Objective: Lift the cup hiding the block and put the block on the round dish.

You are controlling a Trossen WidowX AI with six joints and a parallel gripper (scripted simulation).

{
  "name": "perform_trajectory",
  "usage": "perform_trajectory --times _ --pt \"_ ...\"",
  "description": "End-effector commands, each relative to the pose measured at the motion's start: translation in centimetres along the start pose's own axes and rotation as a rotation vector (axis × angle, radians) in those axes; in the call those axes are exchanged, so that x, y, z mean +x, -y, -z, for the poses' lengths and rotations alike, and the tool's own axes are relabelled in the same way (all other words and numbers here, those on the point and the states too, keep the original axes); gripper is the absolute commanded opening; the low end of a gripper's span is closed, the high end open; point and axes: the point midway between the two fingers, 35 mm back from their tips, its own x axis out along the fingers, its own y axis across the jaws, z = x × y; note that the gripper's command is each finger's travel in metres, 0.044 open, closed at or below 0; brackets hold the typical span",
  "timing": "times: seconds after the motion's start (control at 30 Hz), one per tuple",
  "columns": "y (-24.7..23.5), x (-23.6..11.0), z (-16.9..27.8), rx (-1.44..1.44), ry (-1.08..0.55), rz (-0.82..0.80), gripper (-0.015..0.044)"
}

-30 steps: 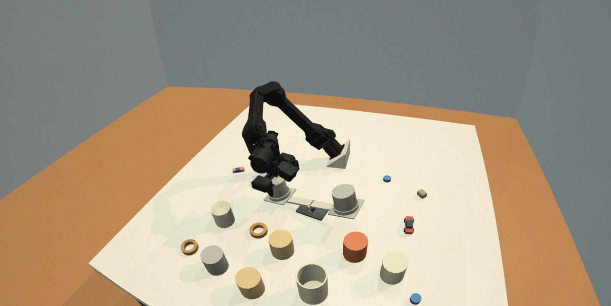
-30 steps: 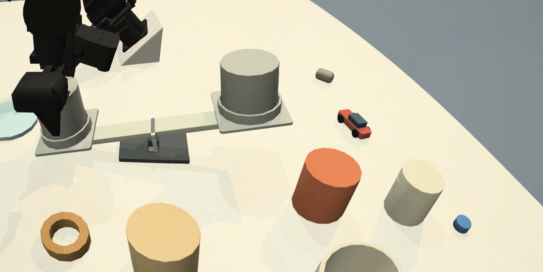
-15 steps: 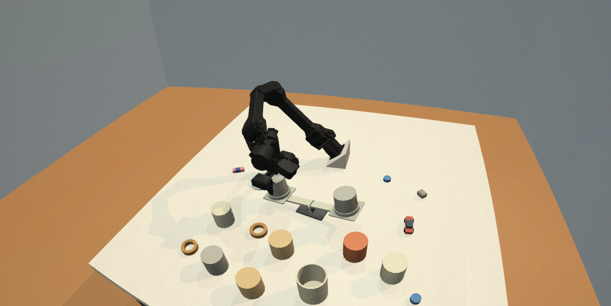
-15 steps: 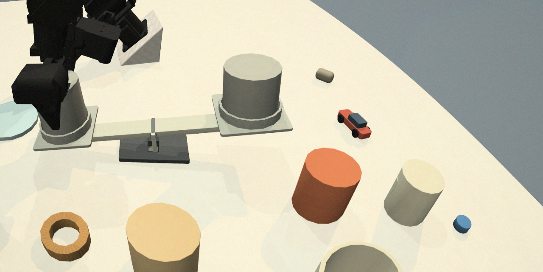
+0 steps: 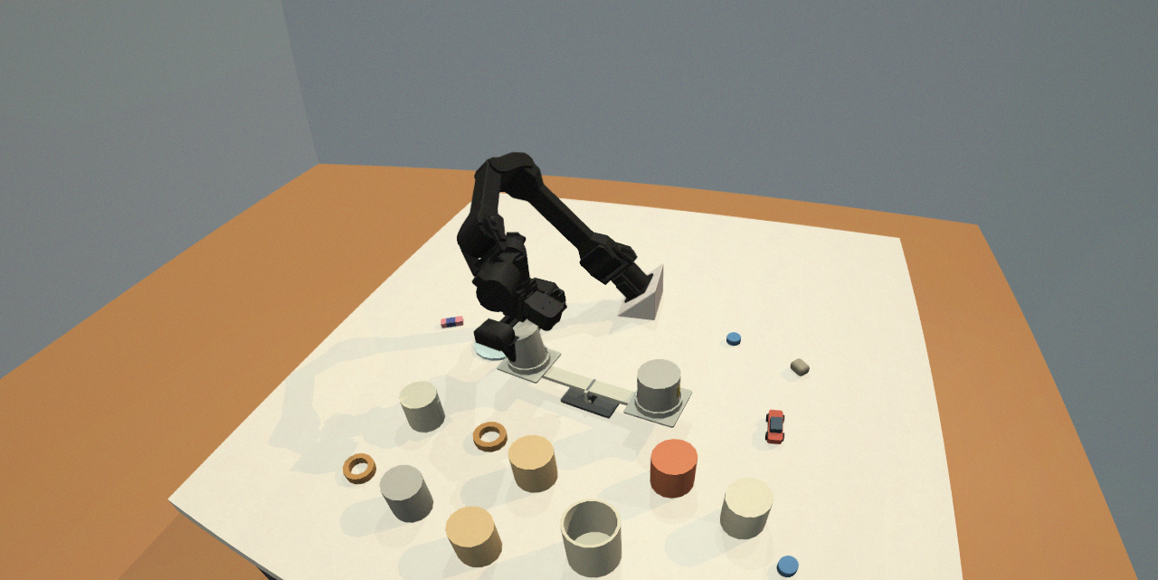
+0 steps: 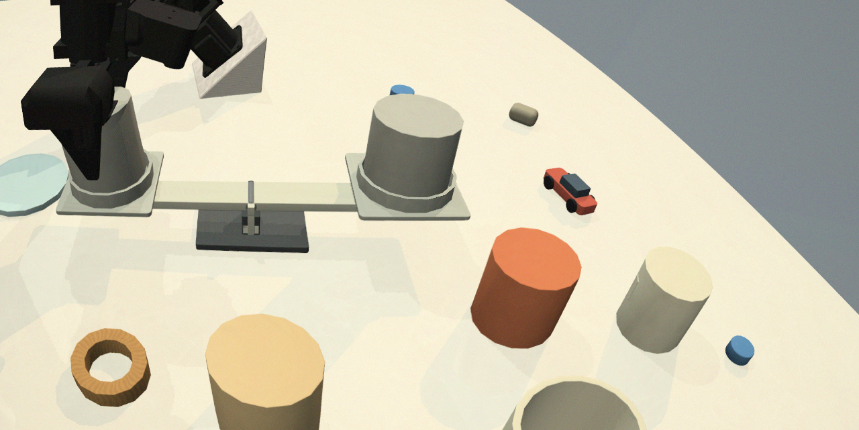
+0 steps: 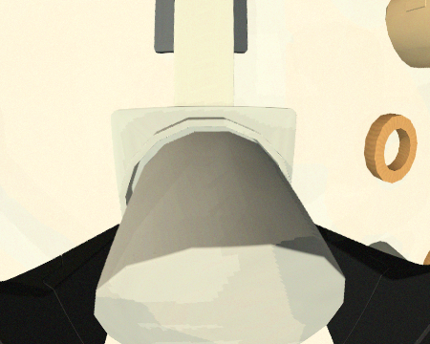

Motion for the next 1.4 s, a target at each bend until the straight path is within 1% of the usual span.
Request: perform_trajectory --times 0.0,1.37 --pt "0.4 -0.8 -0.1 0.015 0.011 0.021 0.0" --pt "0.4 -6.2 -0.1 0.042 0.054 0.097 0.0"
